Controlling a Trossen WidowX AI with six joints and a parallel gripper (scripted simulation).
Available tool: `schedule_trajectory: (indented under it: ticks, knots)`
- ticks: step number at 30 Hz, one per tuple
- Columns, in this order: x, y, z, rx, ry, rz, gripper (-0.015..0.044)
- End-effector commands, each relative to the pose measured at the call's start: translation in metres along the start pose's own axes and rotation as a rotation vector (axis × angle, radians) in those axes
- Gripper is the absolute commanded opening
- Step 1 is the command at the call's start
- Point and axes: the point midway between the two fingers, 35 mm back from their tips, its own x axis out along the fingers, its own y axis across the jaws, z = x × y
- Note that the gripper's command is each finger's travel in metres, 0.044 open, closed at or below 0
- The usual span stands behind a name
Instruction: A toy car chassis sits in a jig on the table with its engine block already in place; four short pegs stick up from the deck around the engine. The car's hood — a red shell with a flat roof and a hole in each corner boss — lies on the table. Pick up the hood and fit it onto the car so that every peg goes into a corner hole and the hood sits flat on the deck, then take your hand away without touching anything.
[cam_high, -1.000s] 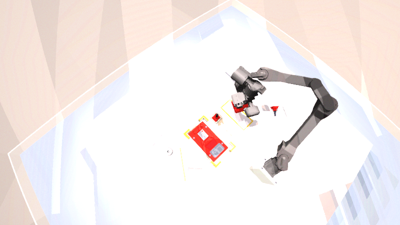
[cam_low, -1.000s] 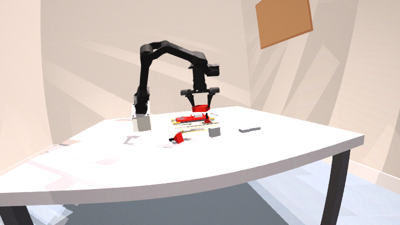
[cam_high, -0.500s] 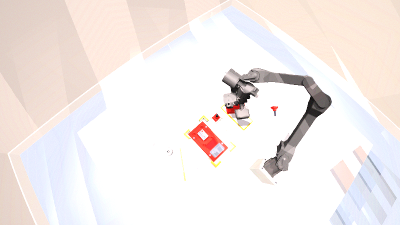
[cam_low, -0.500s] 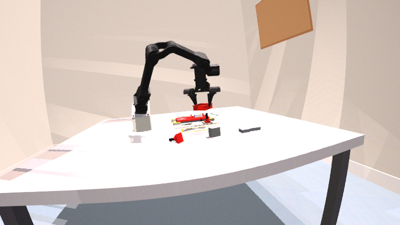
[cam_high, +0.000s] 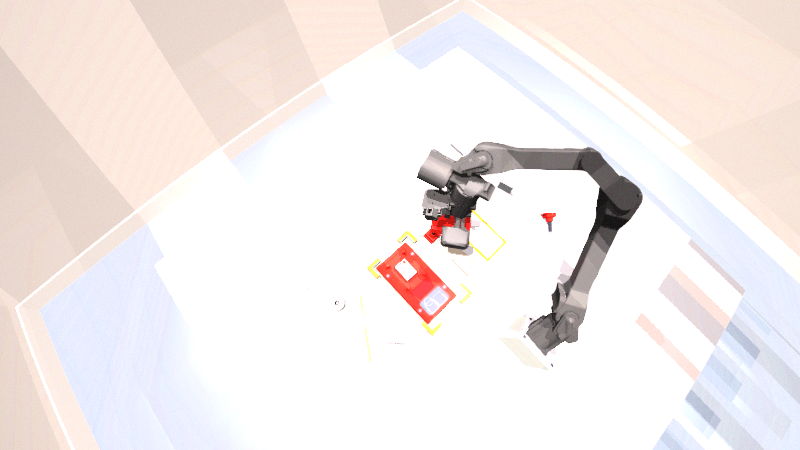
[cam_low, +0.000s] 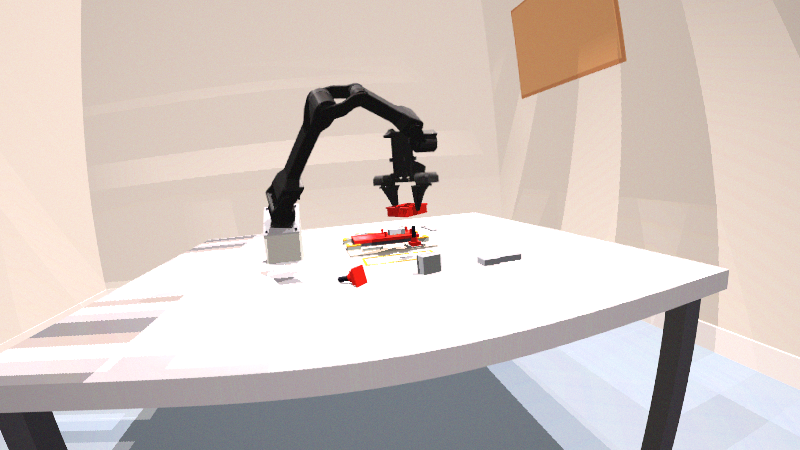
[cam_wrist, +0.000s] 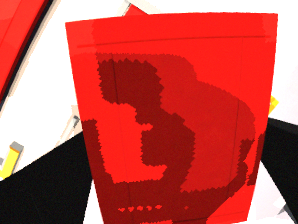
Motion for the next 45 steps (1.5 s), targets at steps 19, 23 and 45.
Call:
schedule_trajectory:
  ticks: [19,23,45]
  knots:
    - [0.001,0.066,0.061,0.374,0.009,0.002,0.0000]
    - [0.001,0.079,0.070,0.442,0.012,-0.002,0.0000]
    - [0.005,0.128,0.096,0.673,0.019,-0.020,0.0000]
